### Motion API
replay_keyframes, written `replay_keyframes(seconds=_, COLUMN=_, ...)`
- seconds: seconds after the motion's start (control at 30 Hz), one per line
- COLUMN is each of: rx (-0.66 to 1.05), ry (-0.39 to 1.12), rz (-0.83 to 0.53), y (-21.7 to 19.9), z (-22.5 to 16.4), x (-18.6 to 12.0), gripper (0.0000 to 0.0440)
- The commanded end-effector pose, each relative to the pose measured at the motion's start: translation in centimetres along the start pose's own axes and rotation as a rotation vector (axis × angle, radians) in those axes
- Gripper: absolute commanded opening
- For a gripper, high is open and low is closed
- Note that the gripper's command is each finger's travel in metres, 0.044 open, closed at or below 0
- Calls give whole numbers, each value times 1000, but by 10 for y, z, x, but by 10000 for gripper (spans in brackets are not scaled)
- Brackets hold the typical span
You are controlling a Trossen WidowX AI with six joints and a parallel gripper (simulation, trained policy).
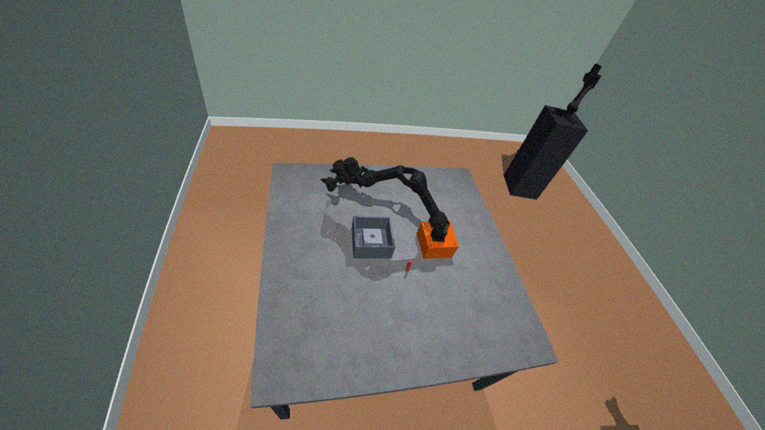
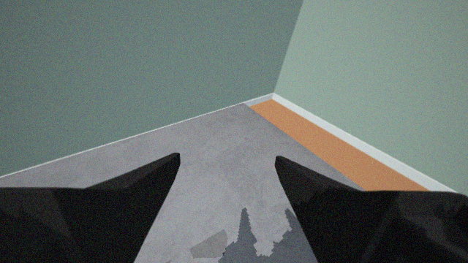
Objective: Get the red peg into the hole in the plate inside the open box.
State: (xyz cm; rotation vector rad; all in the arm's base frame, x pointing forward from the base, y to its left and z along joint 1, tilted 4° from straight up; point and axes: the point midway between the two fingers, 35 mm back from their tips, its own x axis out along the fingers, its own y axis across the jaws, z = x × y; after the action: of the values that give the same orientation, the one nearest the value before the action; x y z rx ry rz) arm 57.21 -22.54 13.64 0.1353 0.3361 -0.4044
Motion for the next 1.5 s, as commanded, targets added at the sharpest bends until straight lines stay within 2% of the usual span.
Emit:
replay_keyframes(seconds=0.0, rx=-8, ry=20, rz=8, y=6, z=-2, x=-2, gripper=416)
replay_keyframes(seconds=0.07, rx=-19, ry=67, rz=27, y=21, z=-6, x=-10, gripper=439)
replay_keyframes(seconds=0.33, rx=-11, ry=292, rz=111, y=110, z=-32, x=-65, gripper=440)
replay_keyframes(seconds=0.57, rx=23, ry=512, rz=165, y=182, z=-66, x=-141, gripper=440)
replay_keyframes(seconds=0.77, rx=50, ry=690, rz=176, y=221, z=-95, x=-215, gripper=440)
replay_keyframes(seconds=1.13, rx=106, ry=982, rz=79, y=235, z=-141, x=-345, gripper=440)
replay_keyframes(seconds=1.47, rx=124, ry=1163, rz=-105, y=213, z=-178, x=-433, gripper=440)
